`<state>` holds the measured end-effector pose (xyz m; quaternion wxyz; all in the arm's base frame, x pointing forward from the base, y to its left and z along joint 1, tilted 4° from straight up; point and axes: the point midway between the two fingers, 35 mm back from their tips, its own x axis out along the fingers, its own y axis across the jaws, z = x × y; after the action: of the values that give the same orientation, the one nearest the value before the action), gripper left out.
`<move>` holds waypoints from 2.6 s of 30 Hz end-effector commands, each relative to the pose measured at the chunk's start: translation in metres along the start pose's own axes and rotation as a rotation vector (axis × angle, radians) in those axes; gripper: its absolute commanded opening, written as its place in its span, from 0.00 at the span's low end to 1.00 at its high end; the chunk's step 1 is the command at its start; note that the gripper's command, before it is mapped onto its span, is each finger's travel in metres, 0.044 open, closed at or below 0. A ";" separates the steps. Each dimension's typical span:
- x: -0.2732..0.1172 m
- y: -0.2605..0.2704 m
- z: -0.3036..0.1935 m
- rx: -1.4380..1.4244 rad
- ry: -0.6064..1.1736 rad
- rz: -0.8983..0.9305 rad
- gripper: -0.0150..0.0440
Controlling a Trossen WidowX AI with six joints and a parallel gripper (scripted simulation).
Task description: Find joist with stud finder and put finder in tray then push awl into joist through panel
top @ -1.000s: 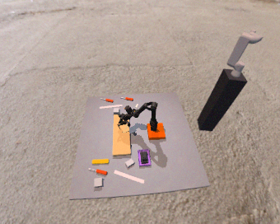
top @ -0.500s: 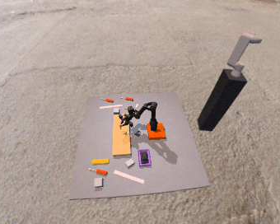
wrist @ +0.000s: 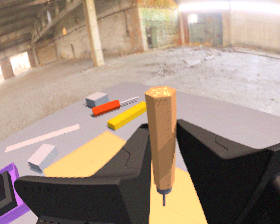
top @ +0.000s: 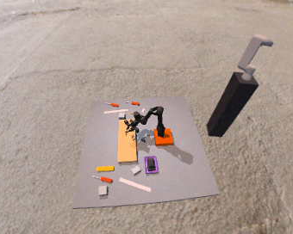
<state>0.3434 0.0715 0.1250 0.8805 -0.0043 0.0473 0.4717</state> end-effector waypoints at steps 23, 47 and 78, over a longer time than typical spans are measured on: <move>0.001 0.001 -0.012 0.002 -0.003 0.006 0.25; 0.002 0.001 -0.024 0.002 -0.003 0.006 0.25; 0.005 0.002 -0.061 0.003 -0.002 0.006 0.25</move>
<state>0.3404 0.0731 0.0691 0.8793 -0.0053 0.0444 0.4743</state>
